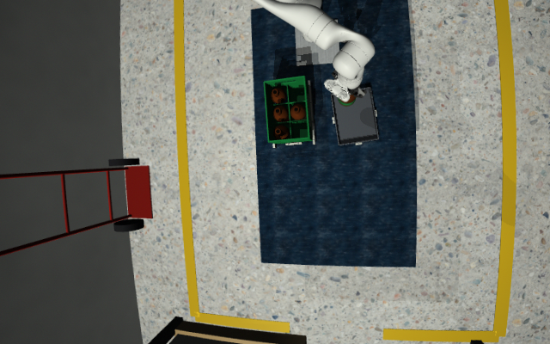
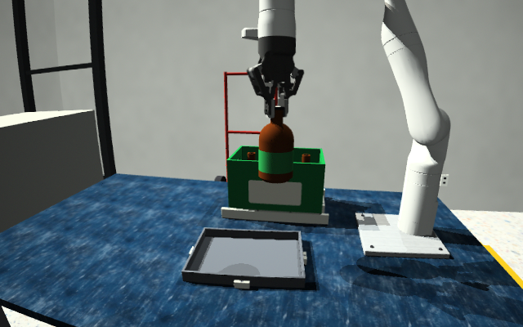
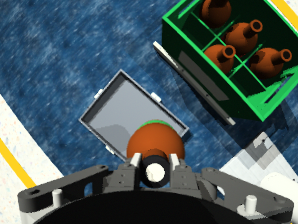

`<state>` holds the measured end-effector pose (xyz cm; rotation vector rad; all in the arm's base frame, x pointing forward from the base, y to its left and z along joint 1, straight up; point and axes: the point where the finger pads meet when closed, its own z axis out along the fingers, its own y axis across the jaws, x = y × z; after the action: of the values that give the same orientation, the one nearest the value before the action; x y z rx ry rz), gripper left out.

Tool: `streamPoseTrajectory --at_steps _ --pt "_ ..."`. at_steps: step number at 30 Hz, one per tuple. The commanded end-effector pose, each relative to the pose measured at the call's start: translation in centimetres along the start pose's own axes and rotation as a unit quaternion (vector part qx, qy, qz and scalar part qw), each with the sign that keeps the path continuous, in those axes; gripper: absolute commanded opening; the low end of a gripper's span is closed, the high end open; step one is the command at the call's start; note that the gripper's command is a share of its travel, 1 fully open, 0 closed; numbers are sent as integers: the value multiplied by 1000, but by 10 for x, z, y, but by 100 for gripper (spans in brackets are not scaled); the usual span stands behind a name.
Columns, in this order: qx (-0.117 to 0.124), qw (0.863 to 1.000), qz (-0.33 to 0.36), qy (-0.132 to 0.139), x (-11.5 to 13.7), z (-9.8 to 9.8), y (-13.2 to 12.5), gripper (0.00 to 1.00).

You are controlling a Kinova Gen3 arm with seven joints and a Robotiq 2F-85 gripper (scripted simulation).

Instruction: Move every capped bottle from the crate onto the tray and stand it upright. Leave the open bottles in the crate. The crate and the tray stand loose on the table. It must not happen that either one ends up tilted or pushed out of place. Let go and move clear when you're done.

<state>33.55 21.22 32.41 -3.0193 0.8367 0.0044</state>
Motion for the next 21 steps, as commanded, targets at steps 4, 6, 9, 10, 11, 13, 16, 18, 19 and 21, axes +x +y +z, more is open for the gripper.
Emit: streamPoseTrajectory --at_steps 4,6,9,10,11,13,16,18,19,21 --pt "-2 1000 1 3 -7 0 -10 0" --pt "-2 1000 1 3 -10 0 -13 0" --pt "-3 1000 0 4 -13 0 -18 0" --pt "-3 1000 0 4 -15 0 -19 0" --pt "-3 1000 0 4 -15 0 -19 0" --pt "0 1000 1 1 -15 0 -18 0" --pt "-1 1000 1 2 -17 0 -20 0" --pt "-1 1000 1 2 -18 0 -22 0" --pt "-1 1000 1 3 -19 0 -23 0" --pt "-2 1000 1 3 -20 0 -25 0"
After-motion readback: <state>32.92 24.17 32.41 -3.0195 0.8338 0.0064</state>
